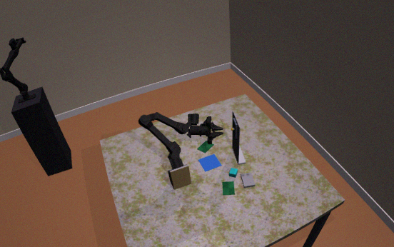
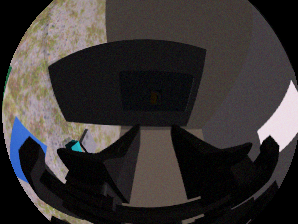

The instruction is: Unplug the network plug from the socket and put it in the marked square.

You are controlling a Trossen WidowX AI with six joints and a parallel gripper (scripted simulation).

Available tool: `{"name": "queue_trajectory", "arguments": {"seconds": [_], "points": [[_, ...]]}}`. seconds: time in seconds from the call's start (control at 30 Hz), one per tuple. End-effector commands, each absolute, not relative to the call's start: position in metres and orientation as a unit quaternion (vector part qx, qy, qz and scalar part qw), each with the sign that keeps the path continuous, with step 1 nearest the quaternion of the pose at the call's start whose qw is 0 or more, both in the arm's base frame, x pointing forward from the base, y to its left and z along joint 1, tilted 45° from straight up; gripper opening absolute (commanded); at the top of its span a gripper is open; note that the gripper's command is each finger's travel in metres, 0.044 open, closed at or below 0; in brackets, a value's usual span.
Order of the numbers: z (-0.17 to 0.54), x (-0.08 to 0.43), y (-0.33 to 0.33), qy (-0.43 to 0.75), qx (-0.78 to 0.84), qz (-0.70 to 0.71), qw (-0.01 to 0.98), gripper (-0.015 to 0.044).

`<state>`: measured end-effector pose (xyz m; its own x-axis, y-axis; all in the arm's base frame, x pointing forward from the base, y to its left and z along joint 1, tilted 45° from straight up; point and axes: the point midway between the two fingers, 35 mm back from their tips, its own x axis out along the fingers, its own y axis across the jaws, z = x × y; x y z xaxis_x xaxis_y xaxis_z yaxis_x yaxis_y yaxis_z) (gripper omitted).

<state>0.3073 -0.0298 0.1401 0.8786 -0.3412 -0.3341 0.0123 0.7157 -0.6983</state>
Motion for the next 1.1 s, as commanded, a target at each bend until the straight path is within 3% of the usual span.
{"name": "queue_trajectory", "arguments": {"seconds": [0.0,1.07], "points": [[0.141,0.313,-0.031,0.222,-0.365,-0.098,0.899,0.0156],[0.139,0.346,-0.035,0.221,-0.365,-0.098,0.899,0.0156]]}}
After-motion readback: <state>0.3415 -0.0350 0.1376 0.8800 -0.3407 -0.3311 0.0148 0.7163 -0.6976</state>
